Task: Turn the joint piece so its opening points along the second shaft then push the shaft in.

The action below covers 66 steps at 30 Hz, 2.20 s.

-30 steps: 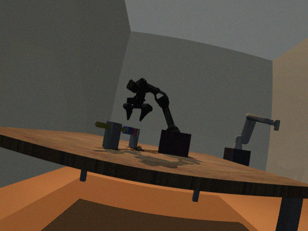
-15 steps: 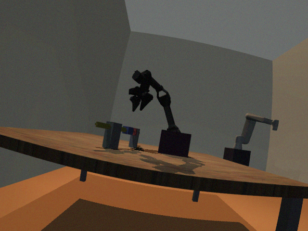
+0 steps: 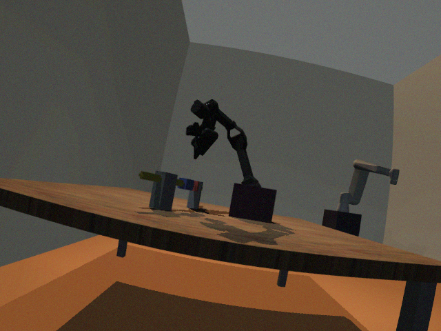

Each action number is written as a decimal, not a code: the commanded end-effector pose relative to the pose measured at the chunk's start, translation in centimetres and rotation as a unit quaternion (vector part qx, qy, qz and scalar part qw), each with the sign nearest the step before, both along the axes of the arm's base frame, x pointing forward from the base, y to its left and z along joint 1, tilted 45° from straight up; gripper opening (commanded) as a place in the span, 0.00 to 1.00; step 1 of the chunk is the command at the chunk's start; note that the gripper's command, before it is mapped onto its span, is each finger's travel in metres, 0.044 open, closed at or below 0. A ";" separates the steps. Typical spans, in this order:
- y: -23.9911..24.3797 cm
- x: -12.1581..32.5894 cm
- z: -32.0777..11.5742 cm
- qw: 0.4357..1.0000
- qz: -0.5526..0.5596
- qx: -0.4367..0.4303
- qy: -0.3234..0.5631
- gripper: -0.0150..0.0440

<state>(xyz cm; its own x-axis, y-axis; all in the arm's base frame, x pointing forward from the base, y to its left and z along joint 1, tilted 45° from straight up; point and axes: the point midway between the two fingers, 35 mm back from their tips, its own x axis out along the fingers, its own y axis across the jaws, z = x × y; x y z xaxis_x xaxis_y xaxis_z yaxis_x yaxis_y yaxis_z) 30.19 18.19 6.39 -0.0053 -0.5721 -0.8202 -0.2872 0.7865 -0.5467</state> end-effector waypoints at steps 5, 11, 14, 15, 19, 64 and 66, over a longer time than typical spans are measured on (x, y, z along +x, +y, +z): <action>-1.4 0.1 0.2 0.991 -0.117 0.022 -0.061 1.00; -2.5 0.1 0.5 0.972 -0.207 0.036 -0.108 1.00; -3.0 0.1 0.6 0.958 -0.251 0.043 -0.130 1.00; -3.1 0.1 0.7 0.953 -0.266 0.045 -0.137 1.00; -3.8 0.0 0.8 0.930 -0.324 0.053 -0.165 1.00; -9.4 -1.1 1.8 0.540 -0.769 0.076 -0.333 1.00; -9.6 -1.0 1.9 0.542 -0.768 0.077 -0.334 1.00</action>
<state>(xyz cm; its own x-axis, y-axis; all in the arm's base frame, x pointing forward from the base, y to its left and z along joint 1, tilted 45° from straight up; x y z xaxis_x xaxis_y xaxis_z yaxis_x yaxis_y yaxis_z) 29.14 8.70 8.21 -0.0513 -0.2425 -0.9688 0.9919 -0.1249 -0.0212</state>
